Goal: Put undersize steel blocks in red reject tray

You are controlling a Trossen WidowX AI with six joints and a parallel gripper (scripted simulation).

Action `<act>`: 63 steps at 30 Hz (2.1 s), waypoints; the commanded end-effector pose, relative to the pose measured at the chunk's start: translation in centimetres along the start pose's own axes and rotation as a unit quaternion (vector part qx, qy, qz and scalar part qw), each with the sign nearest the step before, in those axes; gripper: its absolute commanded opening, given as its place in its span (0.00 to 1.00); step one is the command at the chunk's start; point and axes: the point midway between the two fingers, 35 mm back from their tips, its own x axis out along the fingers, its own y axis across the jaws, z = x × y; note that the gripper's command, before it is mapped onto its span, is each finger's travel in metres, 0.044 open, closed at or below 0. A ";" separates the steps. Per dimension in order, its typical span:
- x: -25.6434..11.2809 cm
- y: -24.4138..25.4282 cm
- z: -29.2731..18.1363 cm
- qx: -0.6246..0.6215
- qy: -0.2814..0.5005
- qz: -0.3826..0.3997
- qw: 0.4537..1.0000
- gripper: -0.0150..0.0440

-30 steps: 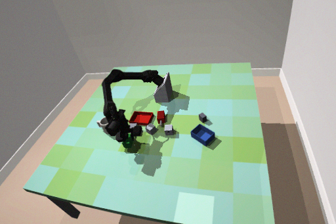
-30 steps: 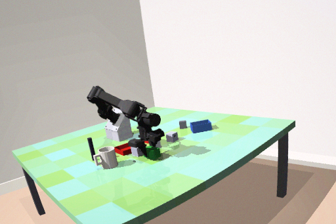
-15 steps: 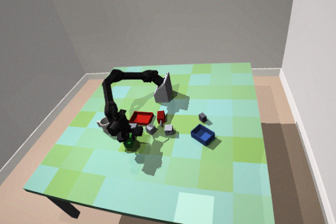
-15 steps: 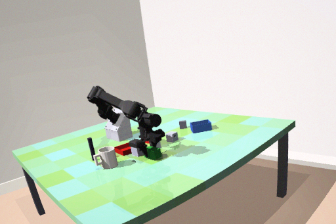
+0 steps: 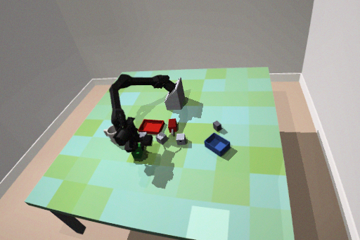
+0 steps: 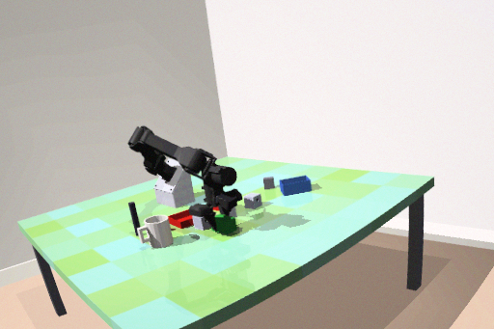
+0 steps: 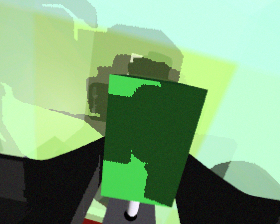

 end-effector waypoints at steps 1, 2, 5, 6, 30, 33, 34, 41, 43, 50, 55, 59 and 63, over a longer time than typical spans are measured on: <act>-0.3 -0.2 0.2 0.001 -0.005 0.001 1.000 0.25; -0.3 -0.1 0.2 0.001 -0.005 0.001 1.000 0.25; -0.2 -0.1 0.1 0.001 -0.005 0.001 1.000 0.25; -0.1 0.0 0.1 0.001 -0.005 0.001 1.000 0.25; -0.5 0.0 0.3 0.001 -0.005 0.002 1.000 0.25; -0.5 0.0 0.3 0.001 -0.005 0.002 1.000 0.25; -0.5 0.0 0.3 0.001 -0.005 0.002 1.000 0.25; -0.2 0.3 0.2 0.001 -0.005 0.002 1.000 0.25; -0.1 0.4 0.1 0.001 -0.005 0.002 1.000 0.25; 0.1 0.6 0.0 0.001 -0.005 0.002 1.000 0.25; 0.0 0.4 0.1 0.001 -0.005 0.002 1.000 0.25; -0.3 0.1 0.1 0.001 -0.005 0.002 1.000 0.25; -0.4 0.0 0.2 0.001 -0.005 0.002 1.000 0.25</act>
